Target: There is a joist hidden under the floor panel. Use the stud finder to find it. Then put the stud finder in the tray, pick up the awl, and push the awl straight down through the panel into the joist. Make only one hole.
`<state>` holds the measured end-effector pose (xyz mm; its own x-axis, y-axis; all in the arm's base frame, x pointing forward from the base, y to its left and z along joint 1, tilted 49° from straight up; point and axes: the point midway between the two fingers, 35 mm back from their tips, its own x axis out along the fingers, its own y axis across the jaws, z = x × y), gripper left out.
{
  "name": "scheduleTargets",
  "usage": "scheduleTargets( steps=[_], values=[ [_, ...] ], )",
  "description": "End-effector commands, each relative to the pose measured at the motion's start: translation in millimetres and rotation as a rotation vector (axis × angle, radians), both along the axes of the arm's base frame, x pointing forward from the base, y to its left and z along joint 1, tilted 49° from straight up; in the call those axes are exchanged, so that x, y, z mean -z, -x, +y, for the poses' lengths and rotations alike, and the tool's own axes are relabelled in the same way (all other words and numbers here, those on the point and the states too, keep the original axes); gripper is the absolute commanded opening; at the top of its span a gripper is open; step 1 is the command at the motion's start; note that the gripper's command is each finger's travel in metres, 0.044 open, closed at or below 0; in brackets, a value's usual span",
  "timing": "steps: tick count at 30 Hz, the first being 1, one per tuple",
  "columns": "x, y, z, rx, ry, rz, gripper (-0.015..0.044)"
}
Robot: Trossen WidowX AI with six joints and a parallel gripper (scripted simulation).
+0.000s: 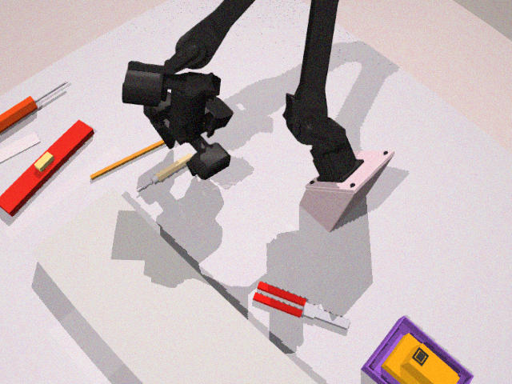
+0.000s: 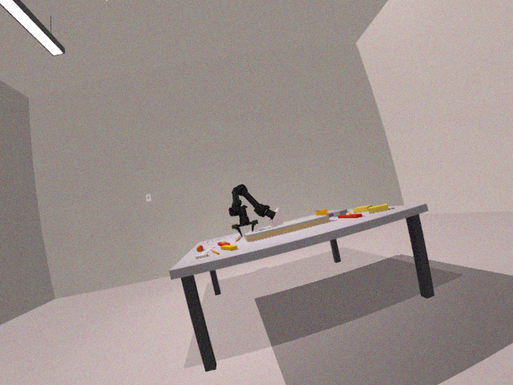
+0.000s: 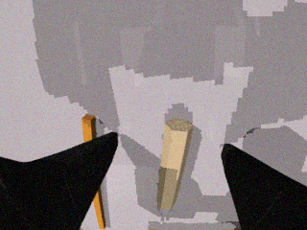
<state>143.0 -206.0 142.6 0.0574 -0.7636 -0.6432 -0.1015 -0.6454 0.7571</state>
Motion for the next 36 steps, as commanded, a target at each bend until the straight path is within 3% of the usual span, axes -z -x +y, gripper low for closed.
scheduleTargets(
  steps=[1, 8, 17, 36],
  values=[
    [2, 0, 0, -0.006, -0.005, 0.004, 0.0256],
    [2, 0, 0, -0.006, -0.005, 0.004, 0.0073],
    [2, 0, 1, -0.006, -0.006, 0.004, 0.0000],
    [-34, -11, 52, 0.003, -0.056, -0.032, 0.0000]
  ],
)
